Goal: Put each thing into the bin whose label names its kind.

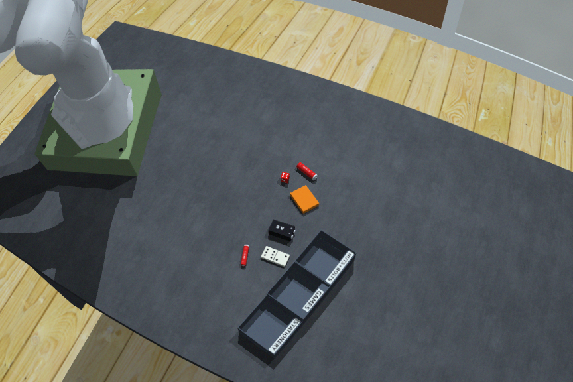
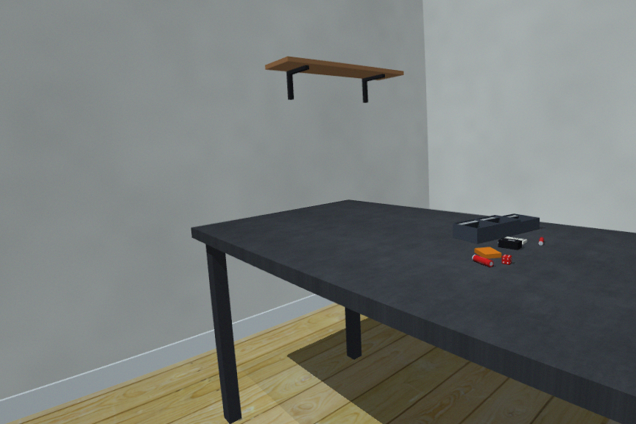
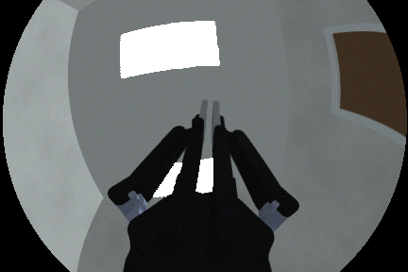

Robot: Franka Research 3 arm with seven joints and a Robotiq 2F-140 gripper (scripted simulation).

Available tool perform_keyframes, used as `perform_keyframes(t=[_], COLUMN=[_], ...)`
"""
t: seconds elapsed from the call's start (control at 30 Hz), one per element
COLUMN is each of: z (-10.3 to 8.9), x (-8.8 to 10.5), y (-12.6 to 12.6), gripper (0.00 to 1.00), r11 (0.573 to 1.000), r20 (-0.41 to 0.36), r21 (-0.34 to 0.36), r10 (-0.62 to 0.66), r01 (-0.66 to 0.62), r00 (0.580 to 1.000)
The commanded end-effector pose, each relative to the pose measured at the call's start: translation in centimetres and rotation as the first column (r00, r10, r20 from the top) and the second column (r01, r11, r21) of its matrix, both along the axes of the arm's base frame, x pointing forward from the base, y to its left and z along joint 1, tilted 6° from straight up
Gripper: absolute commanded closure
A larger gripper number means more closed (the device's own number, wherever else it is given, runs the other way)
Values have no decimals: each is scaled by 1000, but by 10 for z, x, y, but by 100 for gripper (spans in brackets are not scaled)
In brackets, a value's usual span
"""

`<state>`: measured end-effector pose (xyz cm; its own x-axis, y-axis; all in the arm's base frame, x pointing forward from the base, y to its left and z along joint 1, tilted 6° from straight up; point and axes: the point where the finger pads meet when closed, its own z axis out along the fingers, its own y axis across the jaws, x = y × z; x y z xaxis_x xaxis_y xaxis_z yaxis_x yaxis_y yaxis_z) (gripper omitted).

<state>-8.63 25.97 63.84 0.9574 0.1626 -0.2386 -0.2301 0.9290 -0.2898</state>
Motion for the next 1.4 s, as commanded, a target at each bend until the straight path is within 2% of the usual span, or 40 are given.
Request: perform_keyframes(t=[0.0,0.03,0.13,0.2,0.3,0.37,0.4,0.47,0.57,0.63,0.7,0.8,0.87,0.93,1.1,1.17,1.23,1.33,1.37], z=[4,4,7,8,8,9,9,9,9,9,8,8,6,5,4,2,-1,-1,-3], x=[11,11,28,37,37,49,55,63,63,76,89,90,104,117,118,132,145,146,153], y=[18,18,36,44,44,55,61,69,69,79,90,92,102,112,113,122,132,132,136], gripper=[95,95,95,95,95,95,95,95,95,95,95,95,95,95,95,95,95,95,95], r11=[995,995,979,976,976,951,946,941,941,907,893,893,853,835,831,774,756,756,724], r20=[-4,-4,-43,-44,-44,-64,-70,-70,-70,-79,-80,-80,-81,-79,-77,-64,-60,-60,-49], r21=[-52,-52,-137,-146,-146,-220,-234,-245,-245,-319,-344,-345,-412,-439,-444,-518,-539,-539,-575], r10=[-84,-84,-161,-171,-171,-235,-244,-256,-256,-314,-335,-335,-383,-403,-409,-459,-474,-474,-496], r01=[84,84,154,163,163,216,222,232,232,275,289,290,319,332,336,364,371,371,381], r00=[996,996,986,984,984,970,967,964,964,946,939,939,920,912,909,886,879,879,867])
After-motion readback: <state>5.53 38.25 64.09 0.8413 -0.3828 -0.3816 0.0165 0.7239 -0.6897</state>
